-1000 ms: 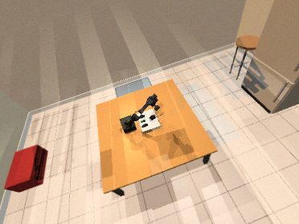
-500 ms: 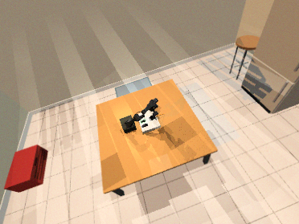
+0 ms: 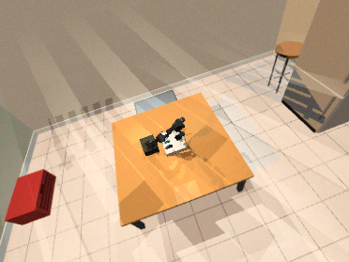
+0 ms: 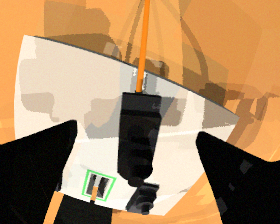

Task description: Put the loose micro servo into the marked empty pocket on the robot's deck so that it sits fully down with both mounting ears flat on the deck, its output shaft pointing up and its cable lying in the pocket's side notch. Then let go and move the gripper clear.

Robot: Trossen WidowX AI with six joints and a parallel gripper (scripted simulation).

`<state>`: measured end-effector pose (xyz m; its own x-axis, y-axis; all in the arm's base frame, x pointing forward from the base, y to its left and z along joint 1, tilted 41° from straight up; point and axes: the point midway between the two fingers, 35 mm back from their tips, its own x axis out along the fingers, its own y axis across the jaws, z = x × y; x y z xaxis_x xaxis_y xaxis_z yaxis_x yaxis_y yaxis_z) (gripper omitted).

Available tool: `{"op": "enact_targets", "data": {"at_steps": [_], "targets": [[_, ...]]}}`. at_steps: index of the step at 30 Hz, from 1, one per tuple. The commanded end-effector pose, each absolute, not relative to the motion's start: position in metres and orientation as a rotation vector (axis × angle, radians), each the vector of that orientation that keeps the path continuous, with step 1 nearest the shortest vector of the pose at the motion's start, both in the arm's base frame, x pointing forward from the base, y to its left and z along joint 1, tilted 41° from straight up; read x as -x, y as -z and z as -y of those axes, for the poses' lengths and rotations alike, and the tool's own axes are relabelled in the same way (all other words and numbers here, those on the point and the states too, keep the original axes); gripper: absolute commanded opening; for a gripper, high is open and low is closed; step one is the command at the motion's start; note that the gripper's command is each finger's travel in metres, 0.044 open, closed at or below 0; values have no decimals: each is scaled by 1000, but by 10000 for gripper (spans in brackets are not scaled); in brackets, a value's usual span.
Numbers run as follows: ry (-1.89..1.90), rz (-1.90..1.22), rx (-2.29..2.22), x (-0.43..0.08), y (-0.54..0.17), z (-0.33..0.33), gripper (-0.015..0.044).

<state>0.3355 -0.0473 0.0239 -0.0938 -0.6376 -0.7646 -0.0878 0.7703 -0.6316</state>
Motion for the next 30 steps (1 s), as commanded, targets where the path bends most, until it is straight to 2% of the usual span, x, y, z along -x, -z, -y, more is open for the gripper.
{"op": "enact_targets", "data": {"at_steps": [1,7,19,24,27,30], "targets": [[507,-1630,602,-332,-18,52,440],[507,-1630,603,-331,-13,57,440],[507,-1630,603,-331,-13,57,125],[507,-1630,603,-331,-13,57,92],[507,-1630,602,-332,-17,53,13],[506,-1630,602,-331,-27,44,0]]}}
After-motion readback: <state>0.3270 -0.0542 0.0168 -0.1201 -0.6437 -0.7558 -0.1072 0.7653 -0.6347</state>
